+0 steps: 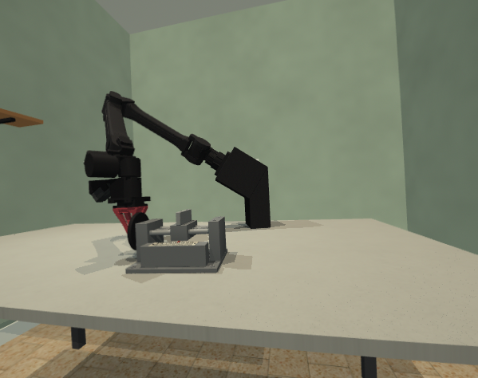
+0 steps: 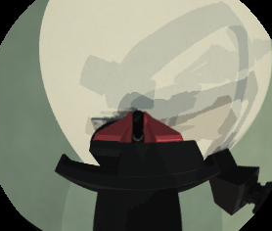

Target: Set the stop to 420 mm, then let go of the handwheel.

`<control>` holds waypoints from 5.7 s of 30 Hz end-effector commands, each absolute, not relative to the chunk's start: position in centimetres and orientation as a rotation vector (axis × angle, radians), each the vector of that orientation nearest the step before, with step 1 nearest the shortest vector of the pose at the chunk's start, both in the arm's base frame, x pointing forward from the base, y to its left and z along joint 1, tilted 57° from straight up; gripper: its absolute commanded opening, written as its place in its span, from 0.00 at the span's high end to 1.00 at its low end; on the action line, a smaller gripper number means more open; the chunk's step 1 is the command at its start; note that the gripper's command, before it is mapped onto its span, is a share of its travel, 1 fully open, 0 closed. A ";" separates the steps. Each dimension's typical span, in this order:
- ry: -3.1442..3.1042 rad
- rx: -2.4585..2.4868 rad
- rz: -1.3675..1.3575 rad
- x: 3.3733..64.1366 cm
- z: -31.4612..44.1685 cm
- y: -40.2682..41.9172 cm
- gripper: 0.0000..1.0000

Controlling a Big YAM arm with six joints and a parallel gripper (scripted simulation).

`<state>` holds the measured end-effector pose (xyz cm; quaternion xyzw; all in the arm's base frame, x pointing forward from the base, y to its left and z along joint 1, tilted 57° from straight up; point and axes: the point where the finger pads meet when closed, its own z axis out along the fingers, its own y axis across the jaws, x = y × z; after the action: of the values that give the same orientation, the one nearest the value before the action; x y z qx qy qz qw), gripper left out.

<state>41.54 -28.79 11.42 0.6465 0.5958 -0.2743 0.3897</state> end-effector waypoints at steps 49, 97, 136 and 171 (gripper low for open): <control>1.504 1.654 -0.708 45.8 10.4 -31.6 0.94; 1.522 1.632 -0.687 49.9 12.0 -29.0 0.94; 1.486 1.630 -0.666 50.2 15.6 -26.7 0.94; 1.508 1.633 -0.686 46.8 15.7 -24.1 0.94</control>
<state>46.60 -26.07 14.12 0.6499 0.5929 -0.2813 0.3834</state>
